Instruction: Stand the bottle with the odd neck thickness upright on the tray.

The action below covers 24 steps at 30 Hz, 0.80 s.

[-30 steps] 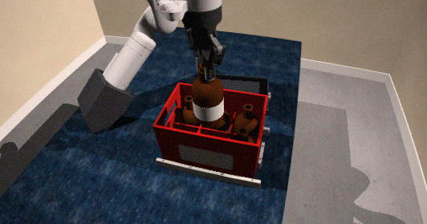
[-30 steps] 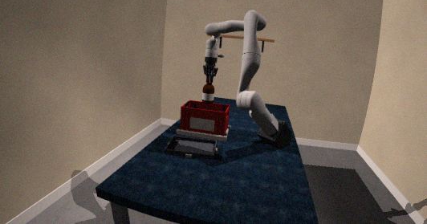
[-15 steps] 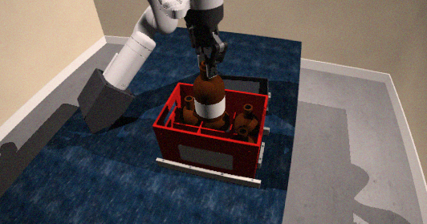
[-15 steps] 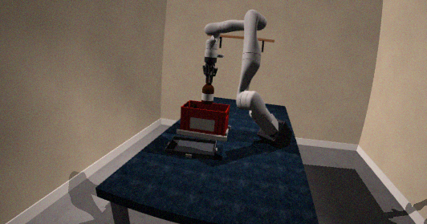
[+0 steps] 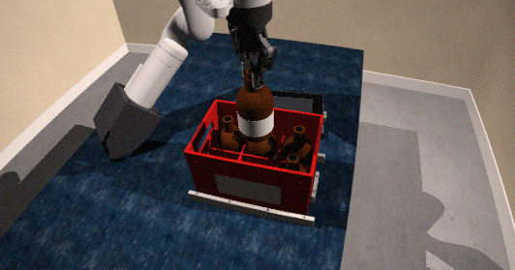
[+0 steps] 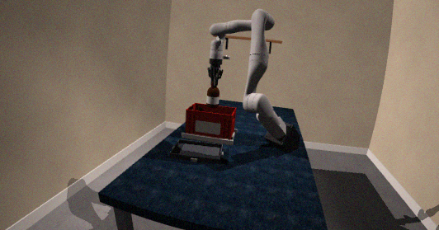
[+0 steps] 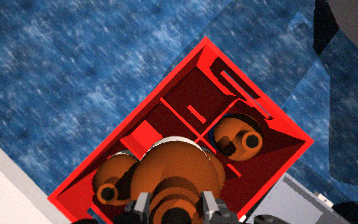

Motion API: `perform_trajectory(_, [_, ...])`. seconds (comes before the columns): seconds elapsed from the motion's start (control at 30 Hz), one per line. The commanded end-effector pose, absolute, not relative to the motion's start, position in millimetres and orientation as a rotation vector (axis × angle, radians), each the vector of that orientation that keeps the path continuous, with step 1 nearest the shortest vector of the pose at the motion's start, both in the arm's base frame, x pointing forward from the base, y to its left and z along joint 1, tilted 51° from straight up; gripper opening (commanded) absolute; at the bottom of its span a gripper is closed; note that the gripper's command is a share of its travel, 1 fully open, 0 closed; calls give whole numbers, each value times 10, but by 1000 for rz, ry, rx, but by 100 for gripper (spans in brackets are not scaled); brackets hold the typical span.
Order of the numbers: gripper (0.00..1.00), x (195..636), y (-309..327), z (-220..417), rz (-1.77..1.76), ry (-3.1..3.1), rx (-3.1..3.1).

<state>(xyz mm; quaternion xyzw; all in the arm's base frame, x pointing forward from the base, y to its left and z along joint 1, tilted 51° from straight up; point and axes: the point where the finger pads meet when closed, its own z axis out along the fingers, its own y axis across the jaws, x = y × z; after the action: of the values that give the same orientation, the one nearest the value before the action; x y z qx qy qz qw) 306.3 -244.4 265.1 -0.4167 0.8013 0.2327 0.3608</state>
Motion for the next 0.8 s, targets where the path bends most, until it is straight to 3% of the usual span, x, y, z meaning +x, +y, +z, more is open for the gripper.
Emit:
perform_trajectory(0.0, [0,3038,-2427,2675,595,2069,-1073])
perform_trajectory(0.77, [0,2911,-2101,2943,595,2069,-1073])
